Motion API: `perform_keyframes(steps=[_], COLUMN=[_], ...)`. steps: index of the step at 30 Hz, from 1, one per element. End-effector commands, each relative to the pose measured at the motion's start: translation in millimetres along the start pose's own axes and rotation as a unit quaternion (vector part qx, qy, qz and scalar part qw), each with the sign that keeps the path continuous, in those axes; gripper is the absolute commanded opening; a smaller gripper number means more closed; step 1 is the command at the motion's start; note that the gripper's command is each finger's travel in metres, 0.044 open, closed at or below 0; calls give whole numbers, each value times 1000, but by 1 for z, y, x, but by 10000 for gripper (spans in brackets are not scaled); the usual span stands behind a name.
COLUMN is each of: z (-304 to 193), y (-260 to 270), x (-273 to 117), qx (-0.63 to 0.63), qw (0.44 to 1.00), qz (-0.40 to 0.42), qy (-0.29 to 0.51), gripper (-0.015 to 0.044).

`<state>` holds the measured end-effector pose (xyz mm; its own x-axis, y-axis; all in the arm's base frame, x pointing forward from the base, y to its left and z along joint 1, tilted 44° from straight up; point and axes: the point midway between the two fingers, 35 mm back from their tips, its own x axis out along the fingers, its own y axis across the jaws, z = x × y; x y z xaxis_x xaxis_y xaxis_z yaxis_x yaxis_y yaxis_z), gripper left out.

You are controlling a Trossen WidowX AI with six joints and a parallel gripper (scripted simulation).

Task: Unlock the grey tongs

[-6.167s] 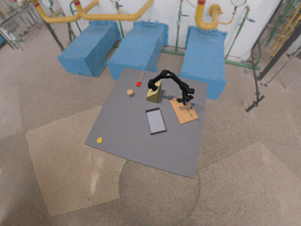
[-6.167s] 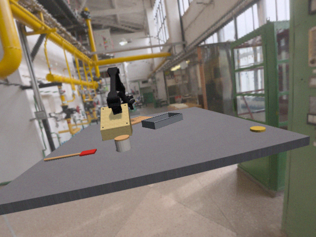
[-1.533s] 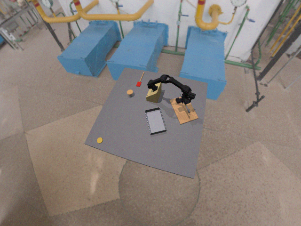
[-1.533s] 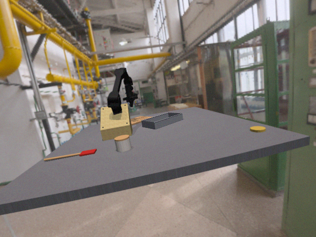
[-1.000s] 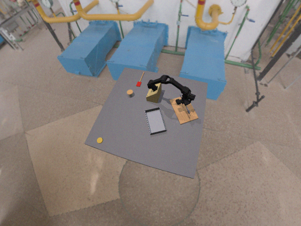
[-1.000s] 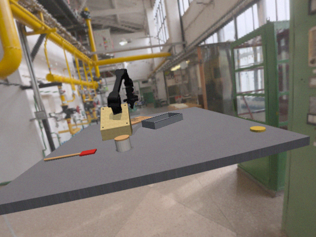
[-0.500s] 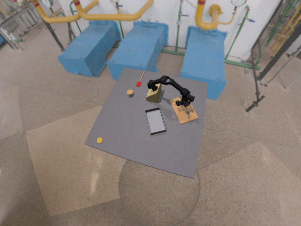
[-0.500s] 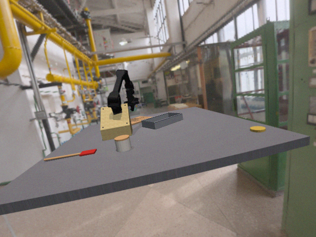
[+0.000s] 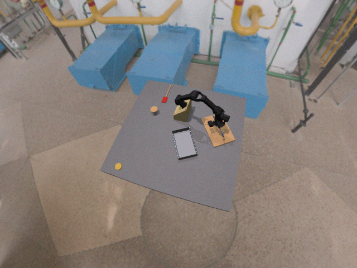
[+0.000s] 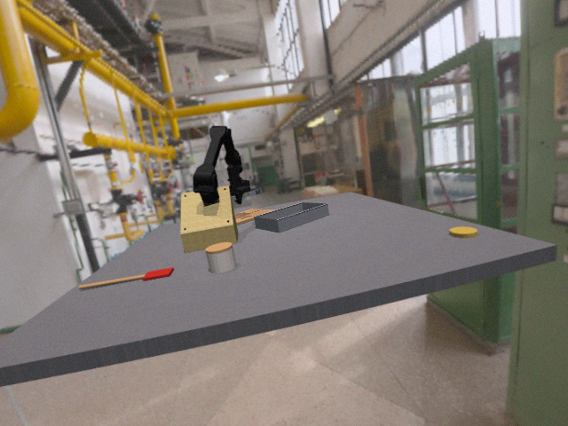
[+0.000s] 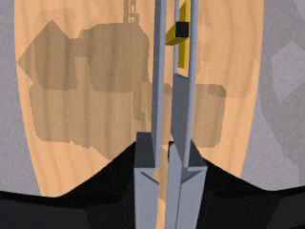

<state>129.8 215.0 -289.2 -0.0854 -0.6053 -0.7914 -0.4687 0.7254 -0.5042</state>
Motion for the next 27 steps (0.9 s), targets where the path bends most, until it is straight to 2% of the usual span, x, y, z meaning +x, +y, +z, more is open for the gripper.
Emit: perform_keyframes(steps=[1, 27], z=[-1, -9], y=[-3, -10], x=[8, 44], qx=[-2, -2], qw=[1000, 1000], qz=[-1, 15], qy=[-2, -16], gripper=[-150, -150])
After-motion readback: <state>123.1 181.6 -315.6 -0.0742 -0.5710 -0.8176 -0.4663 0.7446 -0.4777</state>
